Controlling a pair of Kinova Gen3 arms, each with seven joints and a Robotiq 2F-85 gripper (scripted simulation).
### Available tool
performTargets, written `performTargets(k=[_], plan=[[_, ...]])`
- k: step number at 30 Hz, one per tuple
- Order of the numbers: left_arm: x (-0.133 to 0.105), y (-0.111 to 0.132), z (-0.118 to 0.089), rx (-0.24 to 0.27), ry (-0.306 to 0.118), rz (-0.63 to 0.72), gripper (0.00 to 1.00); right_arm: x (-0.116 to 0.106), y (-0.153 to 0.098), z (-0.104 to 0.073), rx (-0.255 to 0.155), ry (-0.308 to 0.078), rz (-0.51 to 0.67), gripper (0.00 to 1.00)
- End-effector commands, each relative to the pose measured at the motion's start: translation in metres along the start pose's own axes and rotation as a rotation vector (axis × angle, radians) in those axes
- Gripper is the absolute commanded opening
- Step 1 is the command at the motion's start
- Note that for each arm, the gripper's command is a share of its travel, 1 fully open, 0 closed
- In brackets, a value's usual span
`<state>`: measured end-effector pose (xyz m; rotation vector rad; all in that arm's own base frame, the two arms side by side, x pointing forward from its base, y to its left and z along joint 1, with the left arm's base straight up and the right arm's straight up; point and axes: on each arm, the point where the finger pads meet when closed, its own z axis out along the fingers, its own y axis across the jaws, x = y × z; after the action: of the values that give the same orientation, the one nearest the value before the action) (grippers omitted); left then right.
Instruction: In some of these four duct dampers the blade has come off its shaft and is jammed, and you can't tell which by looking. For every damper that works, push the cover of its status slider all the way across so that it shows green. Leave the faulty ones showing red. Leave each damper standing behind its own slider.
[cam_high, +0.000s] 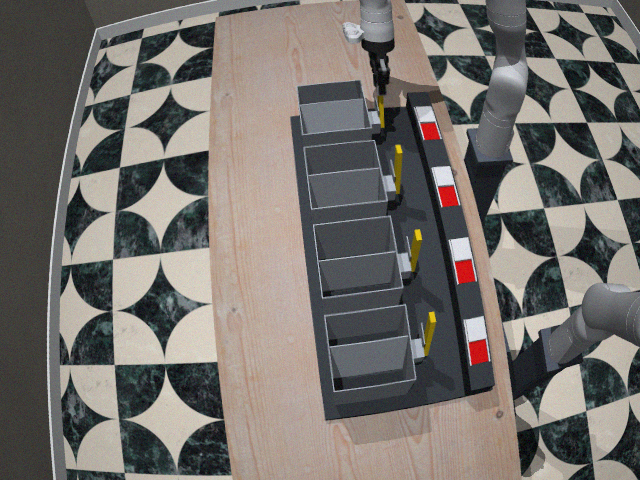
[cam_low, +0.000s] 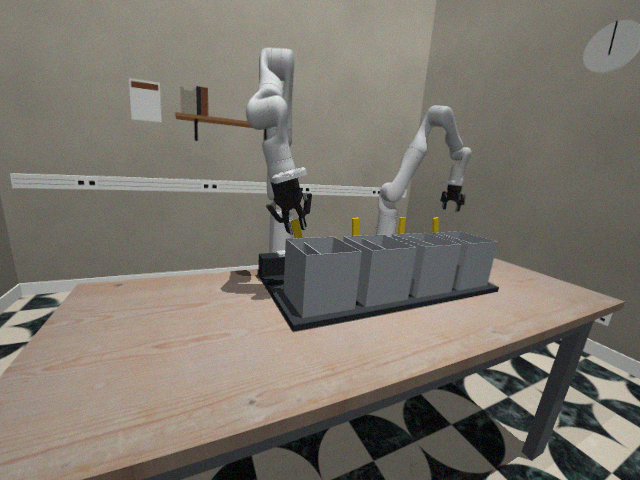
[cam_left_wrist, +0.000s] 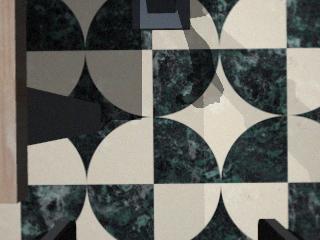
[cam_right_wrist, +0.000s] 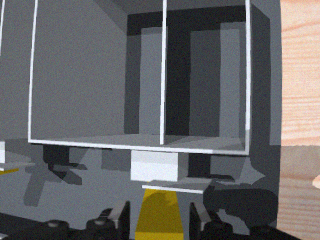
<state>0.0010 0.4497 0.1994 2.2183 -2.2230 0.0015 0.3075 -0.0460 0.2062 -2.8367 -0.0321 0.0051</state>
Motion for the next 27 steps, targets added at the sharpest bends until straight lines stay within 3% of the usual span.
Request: performTargets(k=[1, 7, 8, 27], plan=[[-0.0003, 0.0000, -0.0006, 0.000, -0.002, 0.000, 1.000, 0.0003, 0.0000, -0.0004, 0.000, 0.001, 0.000, 0.436], [-0.0003, 0.0000, -0.0006, 0.000, -0.002, 0.000, 1.000, 0.0003, 0.0000, -0.0004, 0.000, 0.001, 0.000, 0.436], [-0.0003, 0.0000, -0.0006, 0.000, -0.002, 0.000, 1.000, 0.0003, 0.0000, -0.0004, 0.000, 0.001, 0.000, 0.258], [-0.0003, 0.0000, -0.0006, 0.000, -0.002, 0.000, 1.000, 0.0003, 0.0000, -0.0004, 0.000, 0.001, 0.000, 0.258]])
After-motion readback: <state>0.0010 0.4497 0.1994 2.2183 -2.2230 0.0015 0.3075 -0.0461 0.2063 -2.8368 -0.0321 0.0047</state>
